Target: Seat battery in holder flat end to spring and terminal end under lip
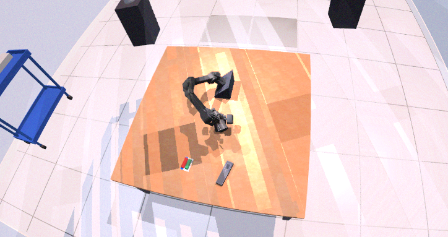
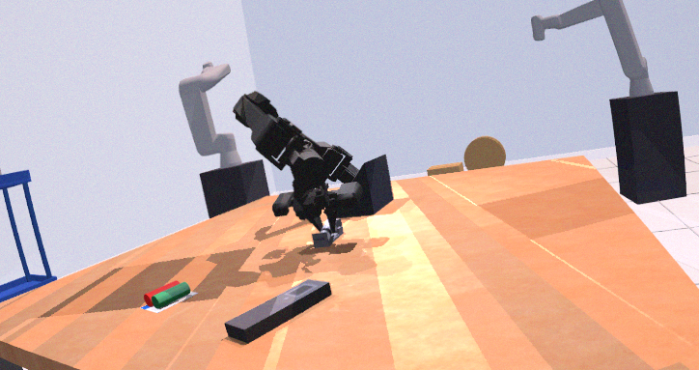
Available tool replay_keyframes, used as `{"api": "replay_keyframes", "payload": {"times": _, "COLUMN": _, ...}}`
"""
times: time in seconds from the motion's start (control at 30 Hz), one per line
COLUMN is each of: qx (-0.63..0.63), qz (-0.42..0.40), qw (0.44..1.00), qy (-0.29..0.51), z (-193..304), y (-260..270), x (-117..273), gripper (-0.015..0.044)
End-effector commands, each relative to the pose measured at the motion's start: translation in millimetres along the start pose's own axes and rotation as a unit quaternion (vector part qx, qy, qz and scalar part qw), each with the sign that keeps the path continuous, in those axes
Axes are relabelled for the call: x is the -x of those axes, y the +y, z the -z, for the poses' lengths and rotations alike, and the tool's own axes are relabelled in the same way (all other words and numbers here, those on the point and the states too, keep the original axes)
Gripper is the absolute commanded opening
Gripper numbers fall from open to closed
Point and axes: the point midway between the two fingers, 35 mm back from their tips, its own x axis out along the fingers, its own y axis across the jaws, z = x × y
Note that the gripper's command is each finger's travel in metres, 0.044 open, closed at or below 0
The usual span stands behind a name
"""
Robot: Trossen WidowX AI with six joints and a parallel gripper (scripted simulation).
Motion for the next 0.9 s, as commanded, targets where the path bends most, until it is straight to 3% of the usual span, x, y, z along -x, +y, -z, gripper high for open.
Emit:
{"api": "replay_keyframes", "payload": {"times": 0.0, "qx": -0.002, "qz": 0.002, "qw": 1.000, "qy": -0.019, "z": -4.0, "y": 0.5, "x": -1.2, "gripper": 0.0077}}
{"api": "replay_keyframes", "payload": {"times": 0.87, "qx": -0.002, "qz": -0.003, "qw": 0.997, "qy": -0.075, "z": -0.1, "y": -0.2, "x": -5.1, "gripper": 0.0077}}
